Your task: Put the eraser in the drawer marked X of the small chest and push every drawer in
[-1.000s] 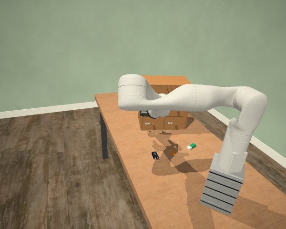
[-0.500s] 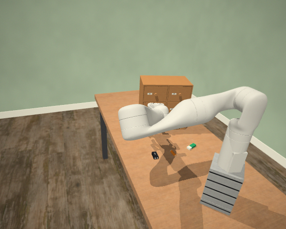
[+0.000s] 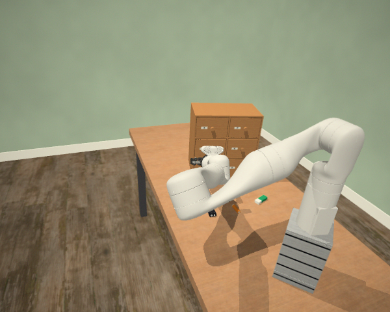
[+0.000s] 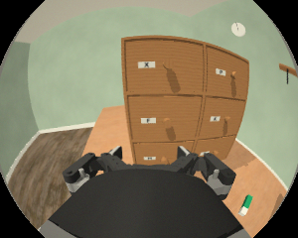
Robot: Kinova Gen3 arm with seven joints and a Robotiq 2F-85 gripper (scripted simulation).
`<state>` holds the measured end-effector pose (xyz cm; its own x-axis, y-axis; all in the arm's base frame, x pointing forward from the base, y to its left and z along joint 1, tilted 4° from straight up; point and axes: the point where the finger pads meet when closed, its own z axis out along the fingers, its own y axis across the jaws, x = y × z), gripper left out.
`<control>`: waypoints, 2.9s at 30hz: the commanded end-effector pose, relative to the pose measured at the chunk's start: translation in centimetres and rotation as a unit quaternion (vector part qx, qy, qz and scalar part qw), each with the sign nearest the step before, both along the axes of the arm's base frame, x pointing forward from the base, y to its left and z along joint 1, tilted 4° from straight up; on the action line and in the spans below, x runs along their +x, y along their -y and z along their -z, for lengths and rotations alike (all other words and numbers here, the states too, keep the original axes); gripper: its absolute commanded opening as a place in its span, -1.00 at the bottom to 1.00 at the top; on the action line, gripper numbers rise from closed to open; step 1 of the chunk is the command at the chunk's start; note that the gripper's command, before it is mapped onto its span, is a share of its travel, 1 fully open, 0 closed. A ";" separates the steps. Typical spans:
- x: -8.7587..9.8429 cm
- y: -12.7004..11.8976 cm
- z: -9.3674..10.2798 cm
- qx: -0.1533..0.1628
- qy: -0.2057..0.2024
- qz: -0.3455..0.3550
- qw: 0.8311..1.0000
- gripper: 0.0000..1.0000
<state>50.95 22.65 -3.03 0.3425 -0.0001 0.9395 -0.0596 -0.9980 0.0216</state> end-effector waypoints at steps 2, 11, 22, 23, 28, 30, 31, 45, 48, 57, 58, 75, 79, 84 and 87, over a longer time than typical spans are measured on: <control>0.0 0.0 0.4 -0.010 0.010 -0.006 1.000 1.00; 0.2 0.0 0.6 -0.010 0.021 -0.006 1.000 1.00; 0.3 0.0 0.7 -0.011 0.029 -0.006 1.000 1.00; 0.3 0.0 0.7 -0.011 0.029 -0.006 1.000 1.00; 0.3 0.0 0.7 -0.011 0.029 -0.006 0.999 1.00; 0.3 0.0 0.7 -0.011 0.029 -0.006 0.999 1.00; 0.3 0.0 0.7 -0.011 0.029 -0.006 0.999 1.00; 0.3 0.0 0.8 -0.011 0.029 -0.006 0.999 1.00; 0.3 0.0 0.8 -0.011 0.029 -0.006 0.999 1.00; 0.3 0.0 0.8 -0.011 0.029 -0.006 0.999 1.00; 0.3 0.0 0.8 -0.011 0.029 -0.006 0.999 1.00; 0.3 0.0 0.8 -0.011 0.029 -0.006 0.999 1.00; 0.3 0.0 0.8 -0.011 0.029 -0.006 0.999 1.00; 0.3 0.0 0.8 -0.011 0.029 -0.006 0.999 1.00; 0.3 0.0 0.8 -0.011 0.029 -0.006 0.999 1.00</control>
<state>51.25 22.58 -3.91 0.2878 0.0256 0.9573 -0.0486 -0.9980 0.0413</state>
